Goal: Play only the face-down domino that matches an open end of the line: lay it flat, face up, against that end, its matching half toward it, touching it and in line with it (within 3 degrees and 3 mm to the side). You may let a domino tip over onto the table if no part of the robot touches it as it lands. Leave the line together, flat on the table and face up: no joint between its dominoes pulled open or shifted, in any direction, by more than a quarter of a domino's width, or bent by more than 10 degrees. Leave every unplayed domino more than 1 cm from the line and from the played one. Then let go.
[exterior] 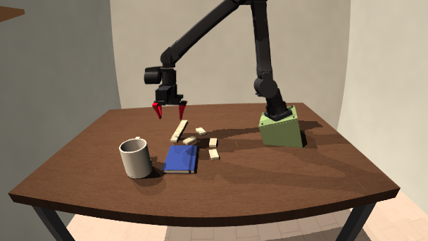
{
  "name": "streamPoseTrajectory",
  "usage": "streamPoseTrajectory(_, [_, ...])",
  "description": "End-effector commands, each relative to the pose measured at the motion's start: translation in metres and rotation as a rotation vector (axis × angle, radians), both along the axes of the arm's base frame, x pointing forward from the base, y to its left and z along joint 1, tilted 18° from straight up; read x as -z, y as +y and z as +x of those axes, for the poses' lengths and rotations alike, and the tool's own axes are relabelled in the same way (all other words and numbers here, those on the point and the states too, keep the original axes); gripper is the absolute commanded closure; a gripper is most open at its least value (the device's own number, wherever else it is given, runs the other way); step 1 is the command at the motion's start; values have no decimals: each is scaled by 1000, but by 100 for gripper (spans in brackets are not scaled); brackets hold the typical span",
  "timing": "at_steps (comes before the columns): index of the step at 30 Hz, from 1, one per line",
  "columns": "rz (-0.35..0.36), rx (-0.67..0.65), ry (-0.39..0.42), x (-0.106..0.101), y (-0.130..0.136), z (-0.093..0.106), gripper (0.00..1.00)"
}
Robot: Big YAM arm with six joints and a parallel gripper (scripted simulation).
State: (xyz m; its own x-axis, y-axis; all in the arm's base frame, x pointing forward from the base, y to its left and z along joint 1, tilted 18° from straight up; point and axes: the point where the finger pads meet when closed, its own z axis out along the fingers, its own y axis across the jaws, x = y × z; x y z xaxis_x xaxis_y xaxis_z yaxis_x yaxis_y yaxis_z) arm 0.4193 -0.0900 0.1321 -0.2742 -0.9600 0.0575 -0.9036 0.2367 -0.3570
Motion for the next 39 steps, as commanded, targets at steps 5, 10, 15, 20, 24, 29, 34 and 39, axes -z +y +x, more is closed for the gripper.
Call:
streamPoseTrajectory(5, [-4, -1, -35, -11, 1, 0, 7])
streamPoseTrajectory(10, [-5, -1, -53, -15, 1, -1, 7])
streamPoseTrajectory(15, [-5, -1, -53, -15, 1, -1, 7])
streamPoseTrajectory(20, [-1, 0, -6, 0, 1, -3, 7])
streamPoseTrajectory(24, [-1, 0, -6, 0, 1, -3, 7])
streamPoseTrajectory(29, [-1, 0, -6, 0, 1, -3, 7])
streamPoseTrajectory(34, [-2, 0, -9, -1, 1, -3, 7])
streamPoseTrajectory(39, [-2, 0, -9, -1, 1, -3, 7])
